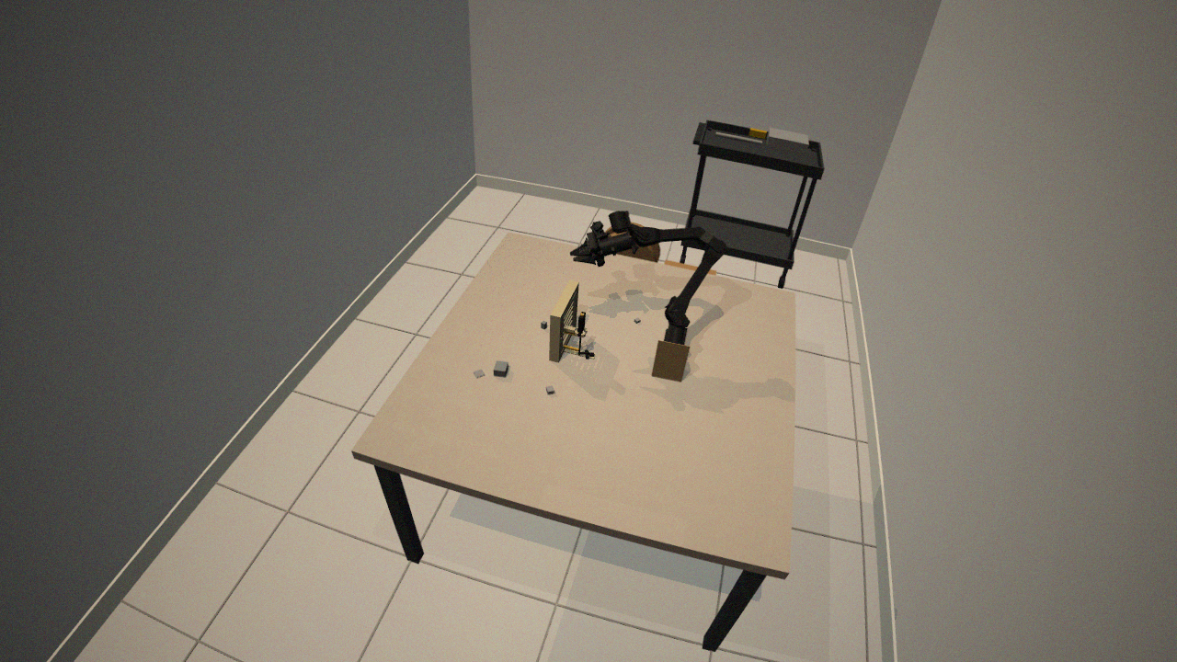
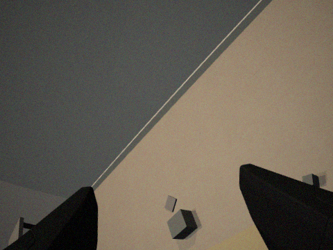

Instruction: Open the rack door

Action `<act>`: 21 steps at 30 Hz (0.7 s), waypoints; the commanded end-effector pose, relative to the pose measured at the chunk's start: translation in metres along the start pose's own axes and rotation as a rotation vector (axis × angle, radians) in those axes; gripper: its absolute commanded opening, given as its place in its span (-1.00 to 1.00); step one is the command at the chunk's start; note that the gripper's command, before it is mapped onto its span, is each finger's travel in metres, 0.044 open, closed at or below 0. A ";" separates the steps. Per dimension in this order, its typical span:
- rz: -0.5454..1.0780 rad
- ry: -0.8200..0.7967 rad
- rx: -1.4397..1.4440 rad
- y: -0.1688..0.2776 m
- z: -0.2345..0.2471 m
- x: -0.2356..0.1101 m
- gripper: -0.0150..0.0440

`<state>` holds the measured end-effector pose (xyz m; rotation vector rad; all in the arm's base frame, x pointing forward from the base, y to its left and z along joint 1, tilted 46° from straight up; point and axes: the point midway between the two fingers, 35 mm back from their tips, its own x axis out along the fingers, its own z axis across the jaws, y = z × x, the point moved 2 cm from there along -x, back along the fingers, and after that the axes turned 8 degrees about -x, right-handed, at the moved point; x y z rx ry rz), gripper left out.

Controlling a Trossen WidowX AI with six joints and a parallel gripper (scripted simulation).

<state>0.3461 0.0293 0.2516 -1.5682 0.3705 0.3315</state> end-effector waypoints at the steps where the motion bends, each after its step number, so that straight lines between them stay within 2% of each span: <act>1: 0.111 0.016 0.011 0.013 0.009 0.013 0.46; 21: 0.597 0.184 -0.041 0.081 0.041 0.046 0.46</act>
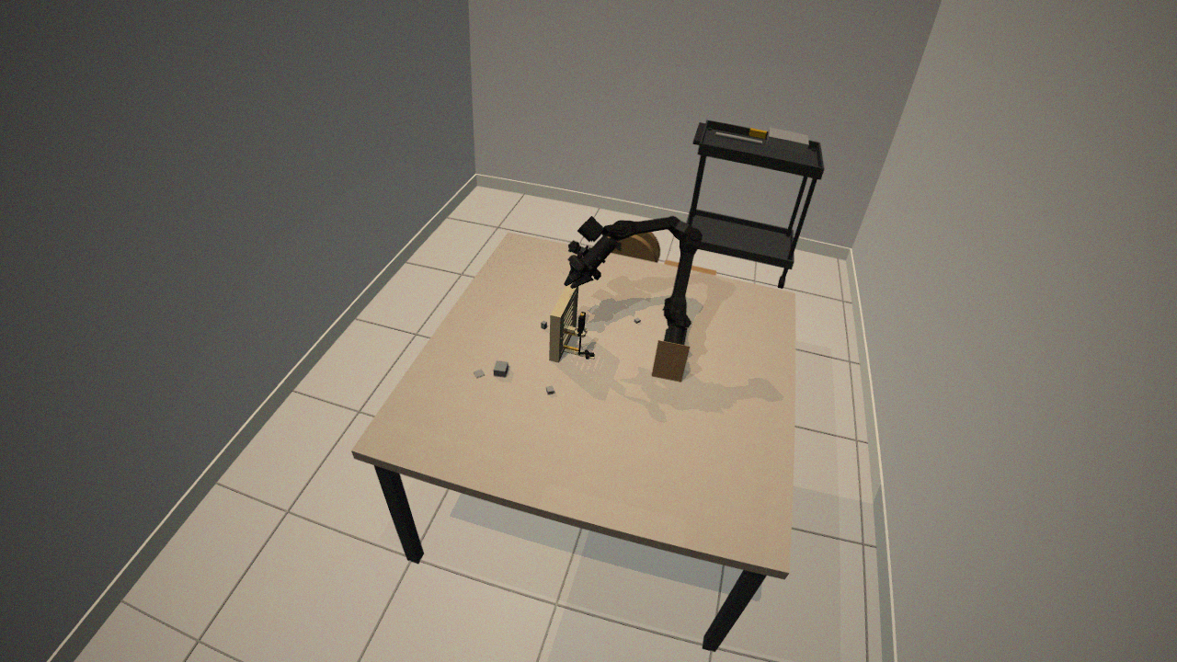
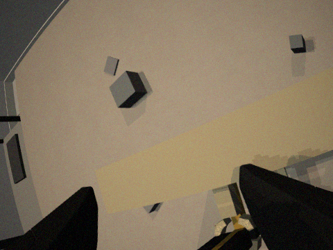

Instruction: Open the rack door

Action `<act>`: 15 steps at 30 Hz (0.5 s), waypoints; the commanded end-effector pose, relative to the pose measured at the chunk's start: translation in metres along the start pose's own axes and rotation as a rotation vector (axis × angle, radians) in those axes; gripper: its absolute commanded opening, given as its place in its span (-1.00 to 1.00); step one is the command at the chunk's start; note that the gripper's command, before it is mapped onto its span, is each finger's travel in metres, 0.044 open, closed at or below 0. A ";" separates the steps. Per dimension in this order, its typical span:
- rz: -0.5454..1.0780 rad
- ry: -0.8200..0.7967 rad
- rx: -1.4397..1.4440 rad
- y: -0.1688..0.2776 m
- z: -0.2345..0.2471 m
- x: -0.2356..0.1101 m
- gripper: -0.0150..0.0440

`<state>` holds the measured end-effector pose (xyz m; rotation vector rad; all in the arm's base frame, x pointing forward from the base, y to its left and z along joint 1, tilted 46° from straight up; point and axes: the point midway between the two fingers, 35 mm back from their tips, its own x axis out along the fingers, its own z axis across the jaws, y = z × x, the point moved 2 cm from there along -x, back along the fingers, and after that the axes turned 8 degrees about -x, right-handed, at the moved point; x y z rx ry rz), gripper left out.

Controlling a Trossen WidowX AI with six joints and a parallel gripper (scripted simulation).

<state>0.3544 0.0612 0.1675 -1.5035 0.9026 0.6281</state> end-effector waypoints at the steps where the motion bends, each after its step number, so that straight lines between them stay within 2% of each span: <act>1: 0.089 0.053 -0.019 0.009 0.009 0.009 0.46; 15: 0.344 0.263 -0.125 0.042 0.028 0.027 0.46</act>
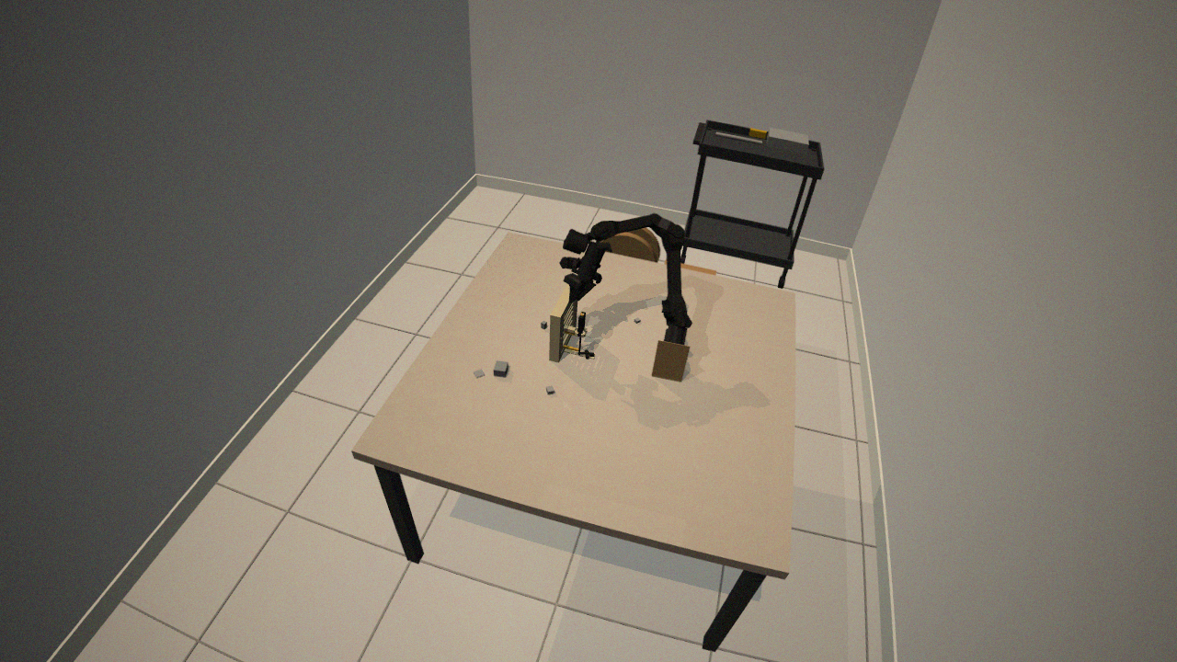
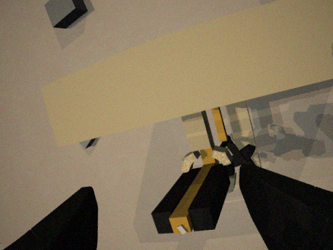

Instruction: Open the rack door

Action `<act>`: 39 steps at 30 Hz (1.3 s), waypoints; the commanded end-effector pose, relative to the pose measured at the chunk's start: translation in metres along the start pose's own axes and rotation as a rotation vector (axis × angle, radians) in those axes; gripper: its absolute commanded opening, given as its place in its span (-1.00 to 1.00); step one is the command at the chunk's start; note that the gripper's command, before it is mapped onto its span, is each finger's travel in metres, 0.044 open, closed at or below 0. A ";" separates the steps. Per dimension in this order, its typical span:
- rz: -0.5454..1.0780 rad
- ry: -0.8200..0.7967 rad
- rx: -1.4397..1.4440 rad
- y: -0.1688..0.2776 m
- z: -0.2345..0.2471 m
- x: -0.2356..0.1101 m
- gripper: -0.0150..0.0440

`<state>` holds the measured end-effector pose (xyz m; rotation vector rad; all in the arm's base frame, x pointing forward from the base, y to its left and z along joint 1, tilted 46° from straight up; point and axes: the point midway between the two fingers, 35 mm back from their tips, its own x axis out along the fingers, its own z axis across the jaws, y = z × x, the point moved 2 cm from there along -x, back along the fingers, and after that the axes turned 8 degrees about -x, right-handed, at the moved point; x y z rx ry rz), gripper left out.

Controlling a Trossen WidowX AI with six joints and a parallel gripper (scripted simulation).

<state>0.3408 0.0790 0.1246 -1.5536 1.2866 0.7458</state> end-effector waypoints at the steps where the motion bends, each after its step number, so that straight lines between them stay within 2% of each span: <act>1: 0.062 0.074 -0.034 0.006 0.008 0.004 0.46; 18: 0.245 0.386 -0.206 0.028 0.031 0.013 0.46; 39: 0.246 0.389 -0.208 0.031 0.021 0.036 0.46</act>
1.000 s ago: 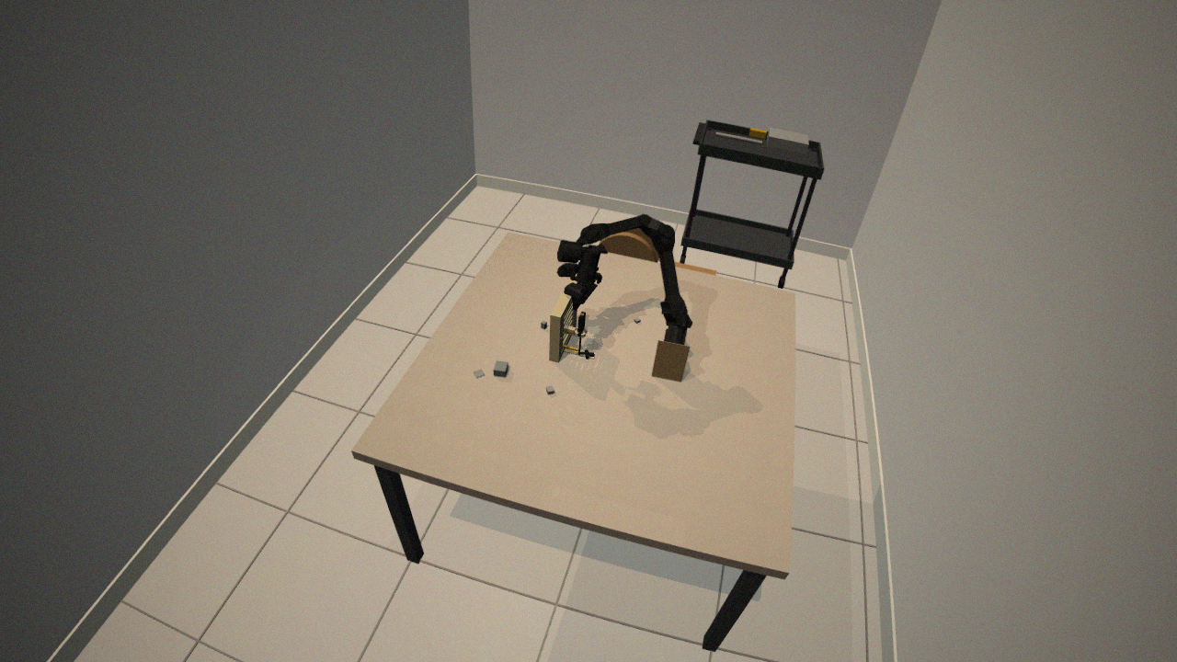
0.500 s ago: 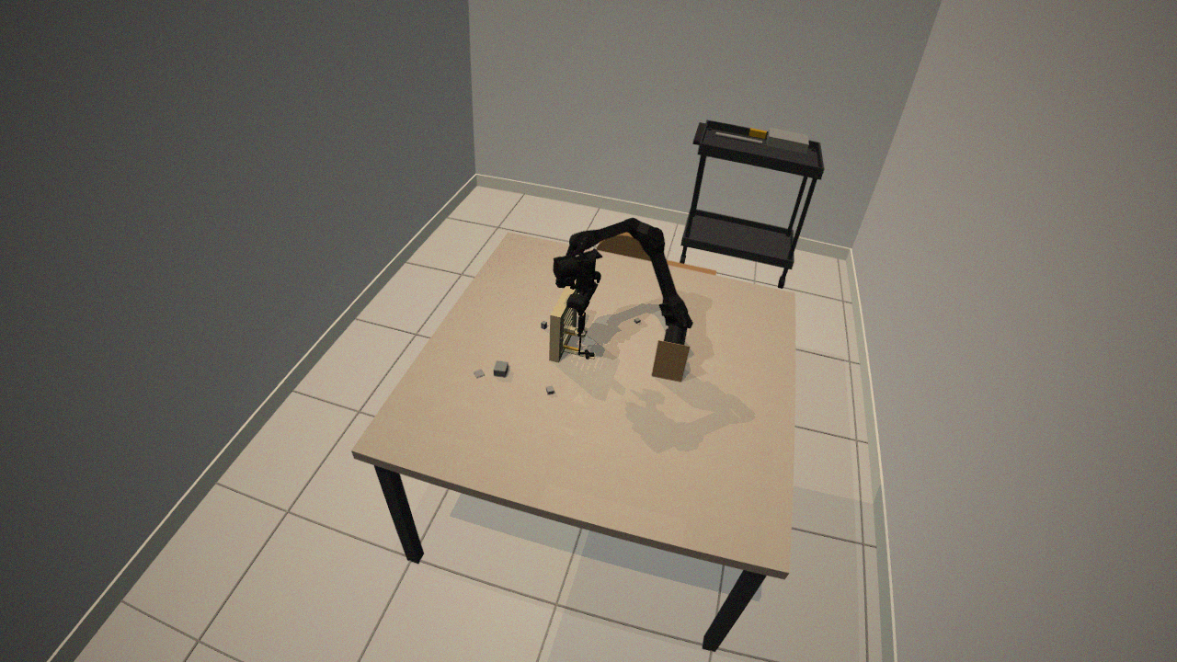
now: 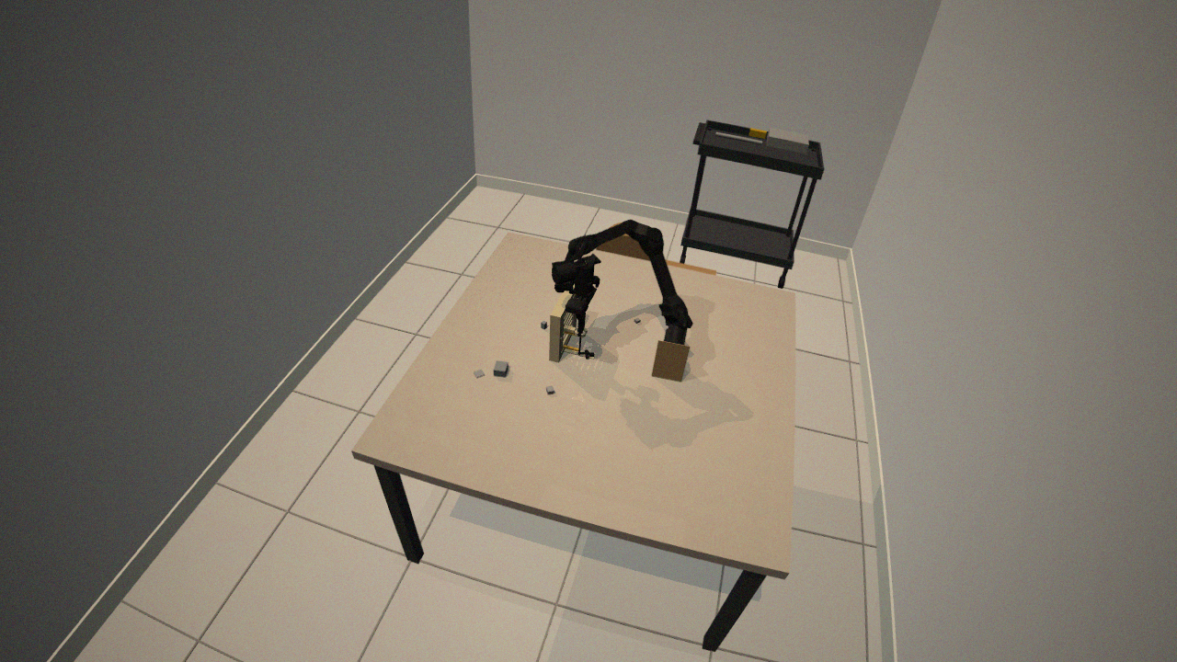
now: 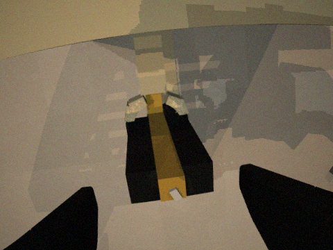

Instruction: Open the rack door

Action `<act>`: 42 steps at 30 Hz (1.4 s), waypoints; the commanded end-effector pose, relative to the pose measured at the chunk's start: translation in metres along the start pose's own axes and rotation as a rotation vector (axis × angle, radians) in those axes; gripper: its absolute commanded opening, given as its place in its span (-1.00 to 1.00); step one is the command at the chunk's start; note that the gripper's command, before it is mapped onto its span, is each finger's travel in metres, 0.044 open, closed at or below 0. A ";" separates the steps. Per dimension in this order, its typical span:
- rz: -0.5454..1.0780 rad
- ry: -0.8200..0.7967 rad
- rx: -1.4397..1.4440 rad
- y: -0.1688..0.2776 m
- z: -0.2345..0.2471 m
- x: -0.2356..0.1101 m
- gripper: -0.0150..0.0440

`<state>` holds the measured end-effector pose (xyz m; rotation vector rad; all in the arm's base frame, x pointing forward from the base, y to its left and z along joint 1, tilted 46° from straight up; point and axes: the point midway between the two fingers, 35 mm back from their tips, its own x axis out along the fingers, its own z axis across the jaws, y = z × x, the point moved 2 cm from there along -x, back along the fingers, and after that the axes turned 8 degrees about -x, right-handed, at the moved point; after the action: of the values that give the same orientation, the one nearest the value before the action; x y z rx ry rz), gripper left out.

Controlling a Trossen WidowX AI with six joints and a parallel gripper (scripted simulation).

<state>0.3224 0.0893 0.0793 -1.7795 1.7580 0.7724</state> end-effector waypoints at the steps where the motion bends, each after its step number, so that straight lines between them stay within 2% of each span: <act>1: -0.004 0.003 -0.005 0.000 0.000 0.007 0.46; 29: -0.004 0.007 -0.004 0.001 -0.002 0.050 0.46; 36: -0.004 0.007 -0.004 0.001 -0.002 0.050 -0.16; 42: -0.004 0.007 -0.004 0.001 -0.002 0.050 -0.30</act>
<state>0.3202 0.0530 0.0450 -1.7852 1.7624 0.7681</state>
